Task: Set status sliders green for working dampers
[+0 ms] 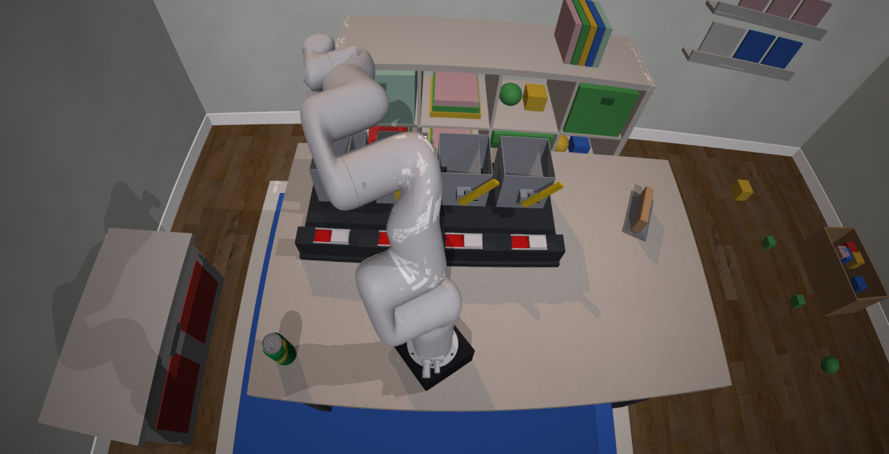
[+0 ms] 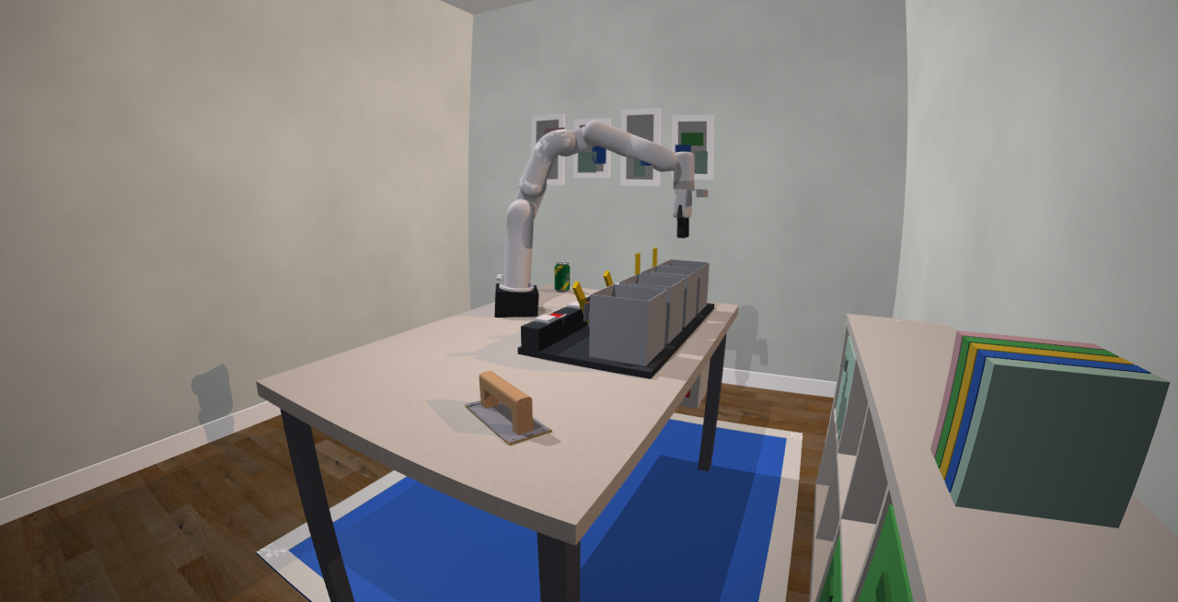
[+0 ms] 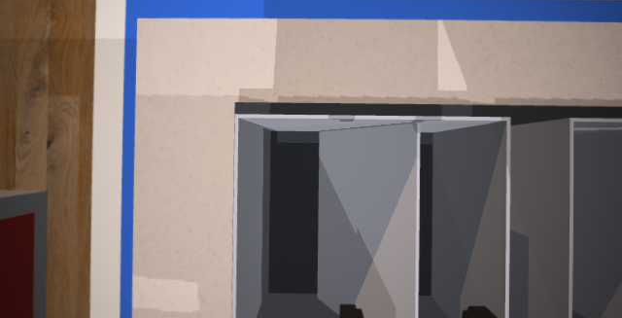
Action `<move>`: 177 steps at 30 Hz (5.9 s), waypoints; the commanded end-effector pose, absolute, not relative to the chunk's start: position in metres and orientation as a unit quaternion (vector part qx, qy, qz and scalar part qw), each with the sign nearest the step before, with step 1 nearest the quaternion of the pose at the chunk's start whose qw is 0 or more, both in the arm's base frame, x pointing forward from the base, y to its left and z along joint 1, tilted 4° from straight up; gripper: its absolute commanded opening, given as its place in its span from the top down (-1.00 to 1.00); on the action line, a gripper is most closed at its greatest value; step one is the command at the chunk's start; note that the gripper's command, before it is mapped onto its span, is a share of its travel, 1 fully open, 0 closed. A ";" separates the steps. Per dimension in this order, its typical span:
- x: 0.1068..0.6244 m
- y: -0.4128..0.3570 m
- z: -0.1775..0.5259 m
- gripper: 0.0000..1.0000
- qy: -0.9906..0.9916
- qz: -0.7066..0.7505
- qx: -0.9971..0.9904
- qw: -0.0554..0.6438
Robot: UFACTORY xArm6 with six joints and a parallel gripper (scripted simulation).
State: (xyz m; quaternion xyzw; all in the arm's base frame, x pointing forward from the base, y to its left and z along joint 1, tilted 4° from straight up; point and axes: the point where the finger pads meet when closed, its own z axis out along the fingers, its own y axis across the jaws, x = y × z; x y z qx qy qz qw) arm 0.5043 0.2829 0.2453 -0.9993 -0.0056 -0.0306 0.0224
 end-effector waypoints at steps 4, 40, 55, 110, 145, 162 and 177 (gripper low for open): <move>0.514 0.285 0.250 0.22 -0.006 -0.026 -0.999 0.019; 0.514 0.285 0.250 0.22 -0.006 -0.026 -0.999 0.019; 0.514 0.285 0.250 0.22 -0.006 -0.026 -0.999 0.019; 0.514 0.285 0.250 0.22 -0.006 -0.026 -0.999 0.019; 0.514 0.285 0.250 1.00 -0.006 -0.026 -0.999 0.019; 0.514 0.285 0.250 1.00 -0.008 -0.026 -0.999 0.019; 0.514 0.286 0.250 1.00 -0.185 -0.029 -0.982 0.014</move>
